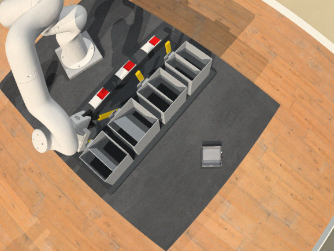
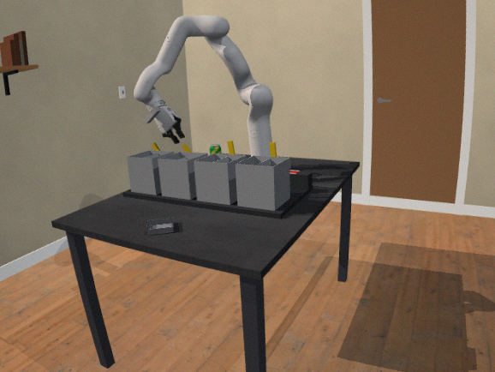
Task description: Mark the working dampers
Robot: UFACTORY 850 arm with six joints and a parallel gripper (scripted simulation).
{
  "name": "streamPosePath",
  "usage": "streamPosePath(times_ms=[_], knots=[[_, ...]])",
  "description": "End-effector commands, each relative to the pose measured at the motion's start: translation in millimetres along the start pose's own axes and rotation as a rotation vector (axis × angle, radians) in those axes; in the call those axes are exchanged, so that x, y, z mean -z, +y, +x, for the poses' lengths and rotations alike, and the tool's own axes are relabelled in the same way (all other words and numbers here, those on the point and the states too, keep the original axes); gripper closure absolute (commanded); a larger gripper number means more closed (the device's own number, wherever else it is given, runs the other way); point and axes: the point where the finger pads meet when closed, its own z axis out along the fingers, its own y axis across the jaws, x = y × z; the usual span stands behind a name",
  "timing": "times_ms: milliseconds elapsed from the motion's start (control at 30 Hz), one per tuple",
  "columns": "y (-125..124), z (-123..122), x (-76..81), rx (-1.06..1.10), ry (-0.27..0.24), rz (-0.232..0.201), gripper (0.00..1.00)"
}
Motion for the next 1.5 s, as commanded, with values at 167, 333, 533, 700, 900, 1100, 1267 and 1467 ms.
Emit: streamPosePath(times_ms=[167,333,533,700,900,1100,1267,1467], knots=[[-52,48,-5.9,0.007,0.017,-0.27,0.61],[-75,70,-9.6,0.01,0.025,-0.391,0.61],[-101,94,-15.6,0.001,0.0,-0.547,0.61],[-120,111,-18.4,0.002,0.002,-0.646,0.61],[-122,114,-18.7,0.002,0.004,-0.658,0.61],[-122,114,-18.7,0.002,0.004,-0.658,0.61],[-122,114,-18.7,0.002,0.004,-0.658,0.61],[-122,114,-18.7,0.002,0.004,-0.658,0.61]])
